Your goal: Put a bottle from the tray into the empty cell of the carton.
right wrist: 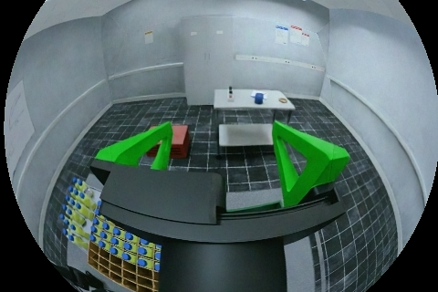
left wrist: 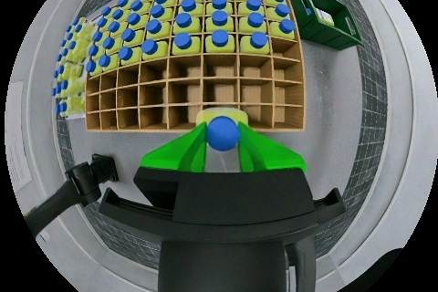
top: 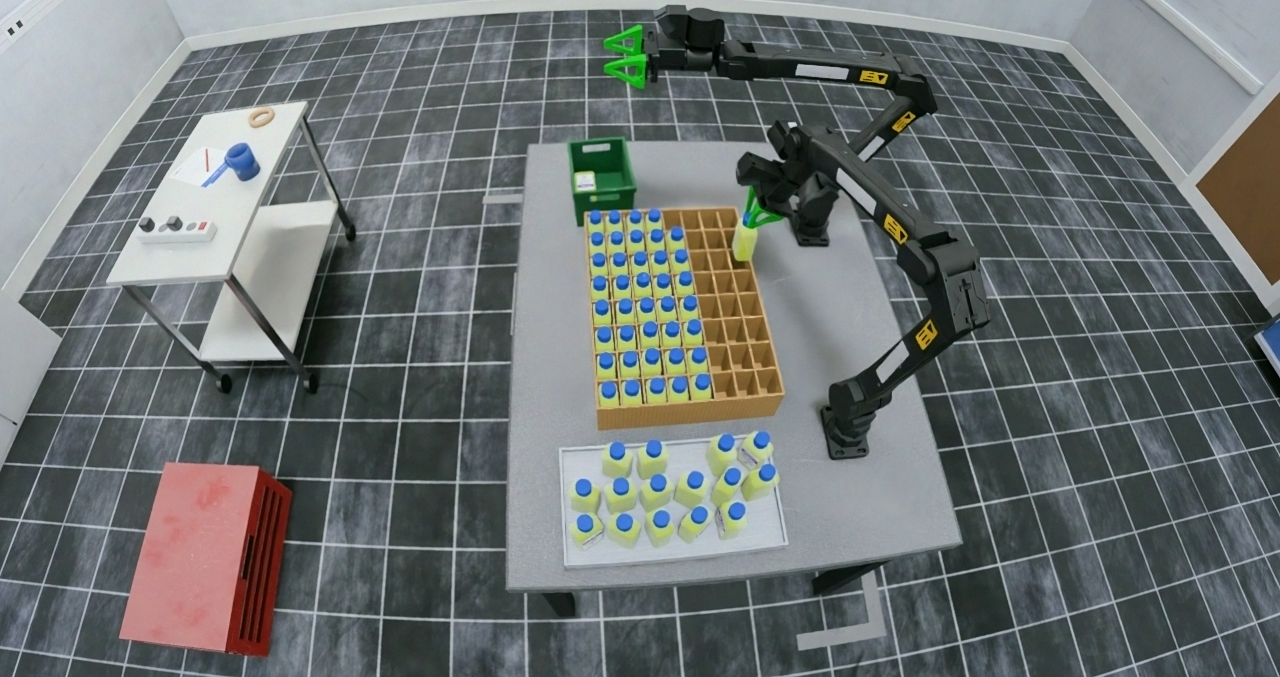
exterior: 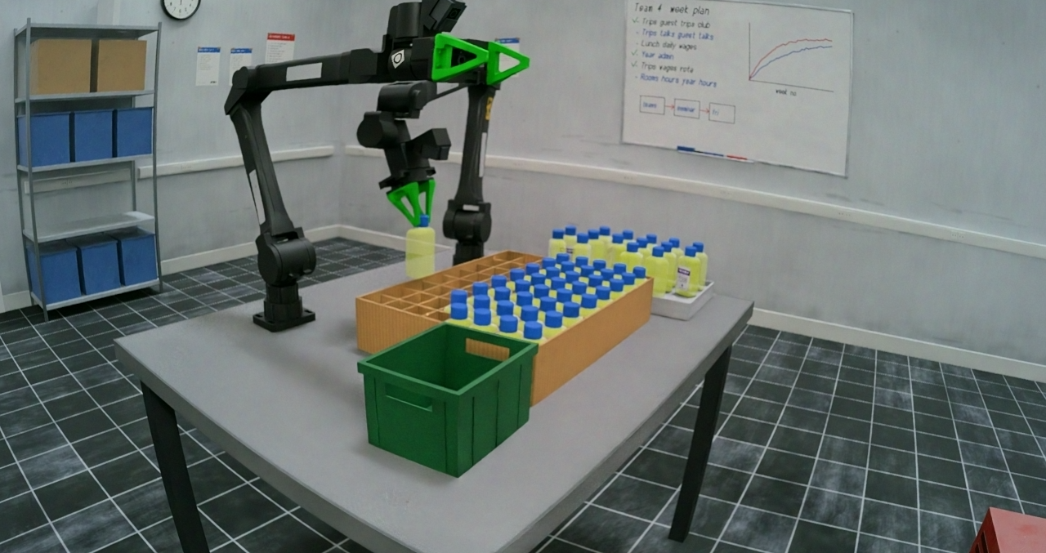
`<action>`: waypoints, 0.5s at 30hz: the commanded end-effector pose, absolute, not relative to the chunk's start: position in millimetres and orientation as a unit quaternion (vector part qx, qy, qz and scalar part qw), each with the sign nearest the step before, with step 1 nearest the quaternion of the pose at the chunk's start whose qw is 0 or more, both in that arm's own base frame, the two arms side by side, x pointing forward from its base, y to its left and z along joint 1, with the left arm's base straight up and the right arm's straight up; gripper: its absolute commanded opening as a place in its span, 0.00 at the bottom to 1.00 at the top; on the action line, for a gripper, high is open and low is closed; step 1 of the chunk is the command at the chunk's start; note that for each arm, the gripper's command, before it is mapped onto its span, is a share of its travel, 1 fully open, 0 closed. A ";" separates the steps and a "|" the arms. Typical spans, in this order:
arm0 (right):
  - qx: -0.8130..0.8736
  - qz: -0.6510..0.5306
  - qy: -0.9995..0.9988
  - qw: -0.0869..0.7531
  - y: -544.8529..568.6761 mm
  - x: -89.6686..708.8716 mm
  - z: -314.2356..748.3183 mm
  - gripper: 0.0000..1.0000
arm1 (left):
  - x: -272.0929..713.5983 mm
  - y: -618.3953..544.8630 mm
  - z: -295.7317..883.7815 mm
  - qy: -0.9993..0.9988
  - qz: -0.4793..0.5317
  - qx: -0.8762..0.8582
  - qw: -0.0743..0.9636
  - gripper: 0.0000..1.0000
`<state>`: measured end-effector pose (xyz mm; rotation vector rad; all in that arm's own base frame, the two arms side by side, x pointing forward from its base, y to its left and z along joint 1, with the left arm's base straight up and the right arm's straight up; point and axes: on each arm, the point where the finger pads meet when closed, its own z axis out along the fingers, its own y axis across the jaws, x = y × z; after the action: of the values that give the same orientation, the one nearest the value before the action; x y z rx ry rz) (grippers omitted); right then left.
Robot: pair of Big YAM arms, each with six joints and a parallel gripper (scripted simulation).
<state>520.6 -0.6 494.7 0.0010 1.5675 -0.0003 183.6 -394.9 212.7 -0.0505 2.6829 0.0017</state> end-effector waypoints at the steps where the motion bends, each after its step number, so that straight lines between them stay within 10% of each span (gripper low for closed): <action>1: 0.001 -0.002 0.677 0.736 -3.3 526.0 542.5 1.00 | 195.8 -411.6 255.9 0.968 -0.052 -0.045 0.242 0.29; 15: 0.001 -0.002 0.677 0.736 -3.3 526.0 542.5 1.00 | 189.8 -408.8 255.1 0.969 -0.045 -0.033 0.240 0.29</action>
<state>520.6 -0.6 494.7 0.0010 1.5675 -0.0003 186.2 -393.5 212.2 -0.0619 2.6869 0.0032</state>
